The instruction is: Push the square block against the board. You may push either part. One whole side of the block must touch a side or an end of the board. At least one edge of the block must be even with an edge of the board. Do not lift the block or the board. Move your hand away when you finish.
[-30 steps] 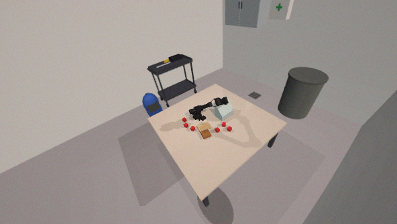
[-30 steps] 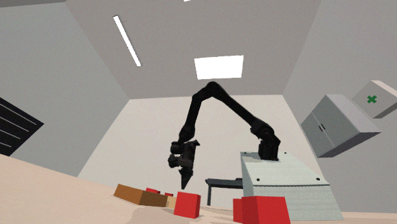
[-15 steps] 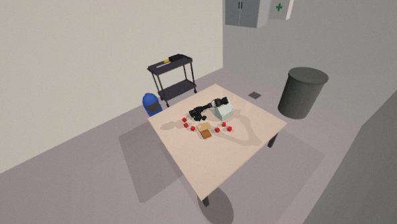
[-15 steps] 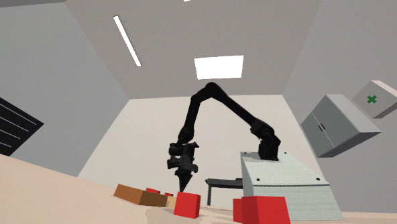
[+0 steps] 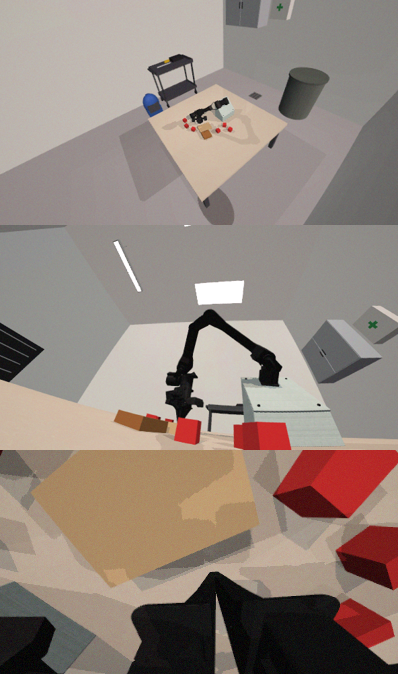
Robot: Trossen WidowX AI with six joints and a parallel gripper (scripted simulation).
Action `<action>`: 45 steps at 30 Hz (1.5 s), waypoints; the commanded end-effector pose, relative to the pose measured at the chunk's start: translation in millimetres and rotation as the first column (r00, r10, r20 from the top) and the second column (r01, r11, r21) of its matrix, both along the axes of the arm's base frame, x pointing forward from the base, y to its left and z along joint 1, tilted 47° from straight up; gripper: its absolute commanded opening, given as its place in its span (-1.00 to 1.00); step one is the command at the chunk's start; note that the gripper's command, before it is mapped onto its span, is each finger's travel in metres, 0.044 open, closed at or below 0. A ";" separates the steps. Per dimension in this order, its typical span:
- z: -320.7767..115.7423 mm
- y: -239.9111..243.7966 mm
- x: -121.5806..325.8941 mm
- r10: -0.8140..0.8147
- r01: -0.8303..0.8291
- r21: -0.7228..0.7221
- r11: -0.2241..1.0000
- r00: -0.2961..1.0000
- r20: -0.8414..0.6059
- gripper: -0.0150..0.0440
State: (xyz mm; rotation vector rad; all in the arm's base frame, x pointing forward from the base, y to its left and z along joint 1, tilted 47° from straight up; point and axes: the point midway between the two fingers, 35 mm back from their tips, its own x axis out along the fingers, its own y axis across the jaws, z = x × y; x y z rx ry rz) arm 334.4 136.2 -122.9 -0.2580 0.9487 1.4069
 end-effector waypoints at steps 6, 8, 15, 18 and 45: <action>-9.0 14.5 -1.5 0.208 -0.218 0.021 0.976 0.952 0.224 -0.49; -9.6 15.5 -1.6 0.222 -0.234 0.020 0.972 0.945 0.240 -0.49; -9.3 15.8 -1.5 0.222 -0.234 0.020 0.972 0.945 0.240 -0.49; -7.9 17.2 -1.1 0.222 -0.234 0.020 0.972 0.945 0.240 -0.49; 10.7 35.3 2.9 0.222 -0.234 0.019 0.972 0.945 0.240 -0.49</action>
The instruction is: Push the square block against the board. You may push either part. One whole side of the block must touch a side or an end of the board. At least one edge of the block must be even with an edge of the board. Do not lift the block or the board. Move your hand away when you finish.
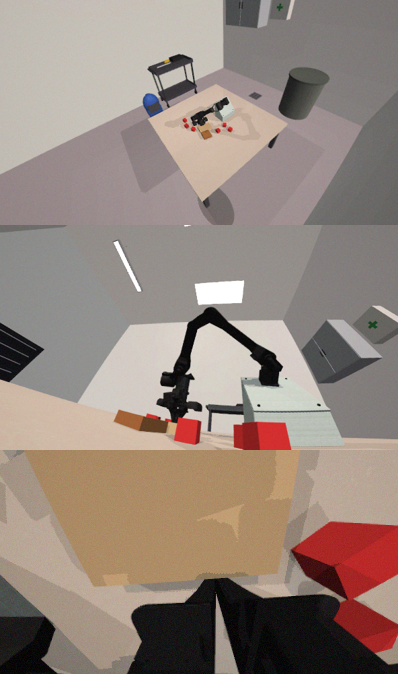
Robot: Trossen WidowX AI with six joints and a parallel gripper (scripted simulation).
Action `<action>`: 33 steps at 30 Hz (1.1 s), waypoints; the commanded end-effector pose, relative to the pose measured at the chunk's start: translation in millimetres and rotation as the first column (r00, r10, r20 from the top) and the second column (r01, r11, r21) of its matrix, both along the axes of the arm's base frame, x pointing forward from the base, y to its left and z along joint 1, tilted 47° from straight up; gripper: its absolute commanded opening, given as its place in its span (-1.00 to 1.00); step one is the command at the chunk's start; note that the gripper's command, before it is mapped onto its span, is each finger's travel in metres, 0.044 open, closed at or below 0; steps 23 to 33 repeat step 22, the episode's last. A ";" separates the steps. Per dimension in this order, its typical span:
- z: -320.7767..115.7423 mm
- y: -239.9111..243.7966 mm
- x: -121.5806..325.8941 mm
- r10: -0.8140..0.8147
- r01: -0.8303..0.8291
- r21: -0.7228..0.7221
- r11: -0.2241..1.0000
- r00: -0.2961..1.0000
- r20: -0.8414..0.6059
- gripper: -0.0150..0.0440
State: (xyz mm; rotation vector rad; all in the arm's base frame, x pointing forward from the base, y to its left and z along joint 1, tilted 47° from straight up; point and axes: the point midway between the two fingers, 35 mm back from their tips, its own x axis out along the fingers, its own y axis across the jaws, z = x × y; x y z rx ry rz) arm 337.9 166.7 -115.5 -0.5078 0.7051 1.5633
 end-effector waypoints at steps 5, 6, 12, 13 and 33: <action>6.8 8.2 0.0 0.002 -0.002 0.005 1.000 1.000 -0.004 -0.49; 7.5 8.9 0.1 0.002 -0.002 0.005 1.000 1.000 -0.004 -0.49; 11.6 13.0 0.6 0.002 -0.002 0.005 1.000 1.000 -0.004 -0.49; 12.3 13.6 0.7 0.002 -0.002 0.005 1.000 1.000 -0.004 -0.49; 6.6 8.2 0.9 0.002 -0.002 0.004 1.000 1.000 -0.004 -0.49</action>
